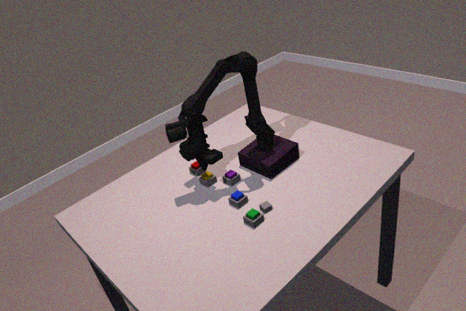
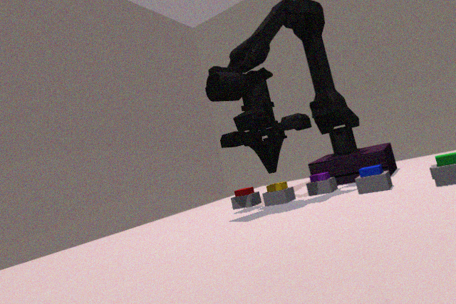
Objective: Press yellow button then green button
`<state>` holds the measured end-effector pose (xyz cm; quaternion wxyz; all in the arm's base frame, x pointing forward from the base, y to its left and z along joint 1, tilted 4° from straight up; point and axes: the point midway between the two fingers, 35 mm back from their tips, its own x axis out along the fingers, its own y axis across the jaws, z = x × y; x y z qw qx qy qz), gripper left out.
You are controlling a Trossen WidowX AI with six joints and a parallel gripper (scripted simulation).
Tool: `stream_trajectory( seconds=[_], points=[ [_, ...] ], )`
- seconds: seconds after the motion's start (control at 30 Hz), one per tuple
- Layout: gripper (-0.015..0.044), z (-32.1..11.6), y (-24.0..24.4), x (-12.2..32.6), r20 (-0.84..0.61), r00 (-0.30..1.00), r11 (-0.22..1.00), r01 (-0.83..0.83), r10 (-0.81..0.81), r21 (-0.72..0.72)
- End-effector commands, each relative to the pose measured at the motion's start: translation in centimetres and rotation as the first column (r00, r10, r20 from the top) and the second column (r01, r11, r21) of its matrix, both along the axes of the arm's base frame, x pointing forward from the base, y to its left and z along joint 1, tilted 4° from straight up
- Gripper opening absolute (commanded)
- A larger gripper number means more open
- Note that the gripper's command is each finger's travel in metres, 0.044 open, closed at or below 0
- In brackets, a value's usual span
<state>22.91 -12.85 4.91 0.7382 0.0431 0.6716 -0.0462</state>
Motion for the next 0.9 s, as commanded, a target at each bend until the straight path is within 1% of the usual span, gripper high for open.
stream_trajectory(
  seconds=[0.0,0.47,0.87],
  points=[
    [0.002,-0.8,0.2,-0.1,-0.008,1.0,1.0,0.004,-0.004,0.011],
    [0.002,-3.1,0.2,0.1,-0.008,1.0,1.0,0.004,-0.004,0.011],
    [0.002,-3.2,0.2,0.1,-0.008,1.0,1.0,0.004,-0.004,0.011]
  ],
)
